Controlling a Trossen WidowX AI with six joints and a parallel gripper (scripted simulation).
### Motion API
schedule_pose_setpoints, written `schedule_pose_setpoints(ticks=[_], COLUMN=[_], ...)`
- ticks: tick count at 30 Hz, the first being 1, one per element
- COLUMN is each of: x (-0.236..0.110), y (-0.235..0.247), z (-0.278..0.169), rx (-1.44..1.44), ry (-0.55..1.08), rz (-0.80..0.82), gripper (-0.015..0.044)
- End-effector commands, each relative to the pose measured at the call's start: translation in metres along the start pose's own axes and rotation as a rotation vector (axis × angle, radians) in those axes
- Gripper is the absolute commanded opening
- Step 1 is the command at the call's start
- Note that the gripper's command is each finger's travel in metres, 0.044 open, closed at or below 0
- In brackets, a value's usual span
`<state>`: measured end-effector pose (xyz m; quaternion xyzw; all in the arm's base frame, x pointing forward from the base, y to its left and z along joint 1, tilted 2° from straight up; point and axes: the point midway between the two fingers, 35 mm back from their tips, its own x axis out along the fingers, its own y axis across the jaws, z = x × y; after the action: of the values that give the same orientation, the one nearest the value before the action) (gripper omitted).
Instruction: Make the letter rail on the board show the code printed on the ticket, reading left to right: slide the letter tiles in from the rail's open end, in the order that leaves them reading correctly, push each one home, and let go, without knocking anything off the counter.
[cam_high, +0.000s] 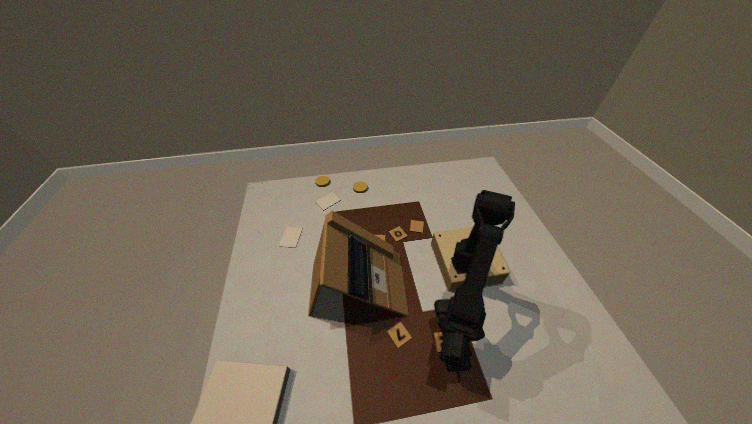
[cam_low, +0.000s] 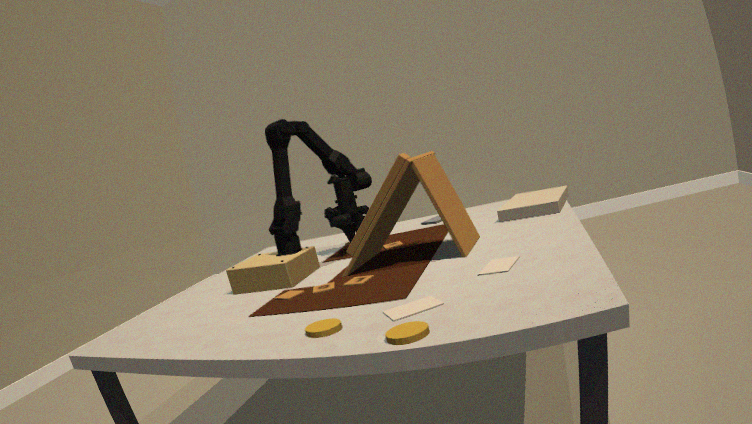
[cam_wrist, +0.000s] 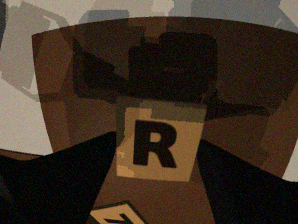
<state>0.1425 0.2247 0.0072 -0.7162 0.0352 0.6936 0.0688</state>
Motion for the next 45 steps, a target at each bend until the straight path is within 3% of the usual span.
schedule_pose_setpoints(ticks=[1,10,45], x=[-0.003,-0.005,-0.043], y=[0.0,-0.001,-0.024], z=[-0.001,-0.003,-0.092], rx=[0.003,0.046,1.157], ry=[0.006,0.012,0.221], rz=[0.0,-0.006,-0.271], gripper=[0.0,0.0,0.0])
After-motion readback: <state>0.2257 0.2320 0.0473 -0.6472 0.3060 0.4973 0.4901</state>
